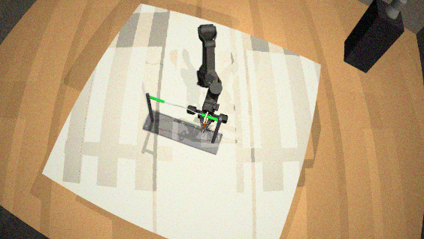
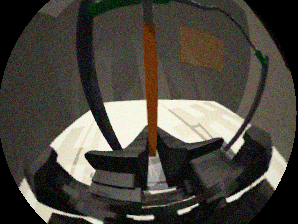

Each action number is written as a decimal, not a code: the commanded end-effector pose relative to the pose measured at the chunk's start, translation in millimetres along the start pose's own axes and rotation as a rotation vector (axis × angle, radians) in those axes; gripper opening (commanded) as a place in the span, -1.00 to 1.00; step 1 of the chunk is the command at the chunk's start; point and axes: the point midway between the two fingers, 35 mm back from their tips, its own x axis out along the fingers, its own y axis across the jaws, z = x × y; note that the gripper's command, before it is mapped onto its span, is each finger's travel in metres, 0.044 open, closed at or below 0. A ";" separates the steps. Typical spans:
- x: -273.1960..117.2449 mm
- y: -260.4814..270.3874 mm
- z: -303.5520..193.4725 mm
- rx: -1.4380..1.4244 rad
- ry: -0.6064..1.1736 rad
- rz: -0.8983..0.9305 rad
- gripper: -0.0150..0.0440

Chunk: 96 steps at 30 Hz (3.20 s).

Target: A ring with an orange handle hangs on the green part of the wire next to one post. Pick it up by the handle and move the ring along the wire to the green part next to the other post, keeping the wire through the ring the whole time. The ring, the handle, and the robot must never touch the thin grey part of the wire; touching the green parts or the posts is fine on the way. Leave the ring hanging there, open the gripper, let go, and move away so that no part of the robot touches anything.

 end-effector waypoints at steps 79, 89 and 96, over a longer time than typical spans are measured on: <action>-91.9 -3.1 -0.9 0.000 0.003 0.000 1.00; -91.9 -3.1 -0.9 0.000 0.003 0.000 1.00; -91.9 -3.1 -0.9 0.000 0.003 0.000 1.00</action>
